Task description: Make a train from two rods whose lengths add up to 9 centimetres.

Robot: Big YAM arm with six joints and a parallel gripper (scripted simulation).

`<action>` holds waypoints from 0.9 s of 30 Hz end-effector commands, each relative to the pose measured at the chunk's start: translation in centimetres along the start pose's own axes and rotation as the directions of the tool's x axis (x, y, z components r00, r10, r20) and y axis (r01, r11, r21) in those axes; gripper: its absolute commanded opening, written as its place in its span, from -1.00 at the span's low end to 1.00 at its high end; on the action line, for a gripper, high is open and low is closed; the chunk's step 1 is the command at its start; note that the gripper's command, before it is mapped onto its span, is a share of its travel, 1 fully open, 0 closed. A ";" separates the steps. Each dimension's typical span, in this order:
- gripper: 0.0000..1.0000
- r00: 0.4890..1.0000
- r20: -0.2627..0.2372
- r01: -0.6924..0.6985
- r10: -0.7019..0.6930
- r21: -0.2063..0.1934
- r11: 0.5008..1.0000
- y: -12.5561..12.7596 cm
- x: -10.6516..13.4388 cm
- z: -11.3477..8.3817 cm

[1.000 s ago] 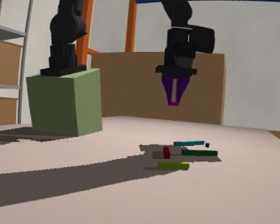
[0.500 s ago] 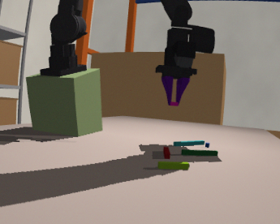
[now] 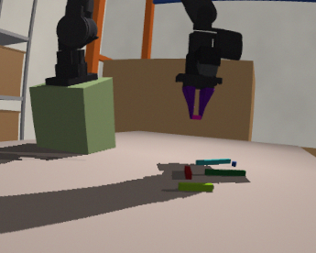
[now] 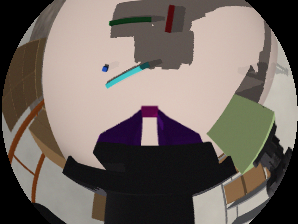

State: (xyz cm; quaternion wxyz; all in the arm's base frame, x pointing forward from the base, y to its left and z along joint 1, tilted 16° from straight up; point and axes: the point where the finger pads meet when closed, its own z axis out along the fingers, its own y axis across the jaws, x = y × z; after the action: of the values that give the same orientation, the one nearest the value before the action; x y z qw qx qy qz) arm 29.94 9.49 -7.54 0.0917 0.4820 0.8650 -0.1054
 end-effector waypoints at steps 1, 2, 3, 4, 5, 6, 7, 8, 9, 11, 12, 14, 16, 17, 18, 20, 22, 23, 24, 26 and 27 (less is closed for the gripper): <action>-0.70 1.000 0.005 -0.006 0.006 -0.045 0.999 2.5 0.1 -1.3; -0.70 1.000 0.005 -0.006 0.006 -0.045 0.999 2.5 0.1 -1.3; -0.70 1.000 0.005 -0.006 0.006 -0.045 0.999 2.5 0.1 -1.3; -0.70 1.000 0.006 0.011 -0.011 -0.047 0.999 2.6 0.1 -1.4; -0.70 1.000 0.007 0.023 -0.023 -0.052 0.998 2.6 -0.1 -1.5; -0.70 1.000 0.009 0.030 -0.029 -0.060 0.998 2.7 -0.5 -1.7; -0.70 0.999 0.009 0.043 -0.043 -0.059 0.997 2.4 -0.8 -1.6; -0.70 0.997 0.008 0.073 -0.073 -0.039 0.997 1.1 -0.9 -1.1; -0.70 0.993 0.008 0.116 -0.116 -0.031 0.993 0.4 -0.9 -0.8; -0.70 0.976 0.014 0.219 -0.219 -0.037 0.975 0.1 -1.2 -0.8; -0.70 0.976 0.014 0.219 -0.219 -0.037 0.975 0.1 -1.2 -0.8; -0.70 0.959 0.017 0.282 -0.282 -0.036 0.959 -0.1 -1.4 -0.8; -0.70 0.959 0.017 0.282 -0.282 -0.036 0.959 -0.1 -1.4 -0.8; -0.70 0.937 0.020 0.349 -0.349 -0.035 0.936 -0.4 -1.6 -0.8; -0.70 0.937 0.019 0.349 -0.349 -0.035 0.936 -0.4 -1.6 -0.8; -0.70 0.937 0.019 0.349 -0.349 -0.035 0.936 -0.4 -1.6 -0.8; -0.70 0.908 0.022 0.419 -0.418 -0.033 0.907 -0.7 -1.8 -0.8; -0.70 0.908 0.022 0.419 -0.418 -0.033 0.907 -0.7 -1.8 -0.8; -0.70 0.872 0.025 0.489 -0.488 -0.031 0.872 -1.0 -2.0 -0.8; -0.70 0.872 0.024 0.490 -0.489 -0.030 0.871 -1.1 -2.0 -0.8; -0.70 0.872 0.024 0.490 -0.489 -0.029 0.871 -1.1 -2.0 -0.8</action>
State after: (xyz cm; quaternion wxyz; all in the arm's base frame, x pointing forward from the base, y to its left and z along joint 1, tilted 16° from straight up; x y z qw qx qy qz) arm 29.32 7.67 -6.77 0.0680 0.2787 0.9504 -0.1203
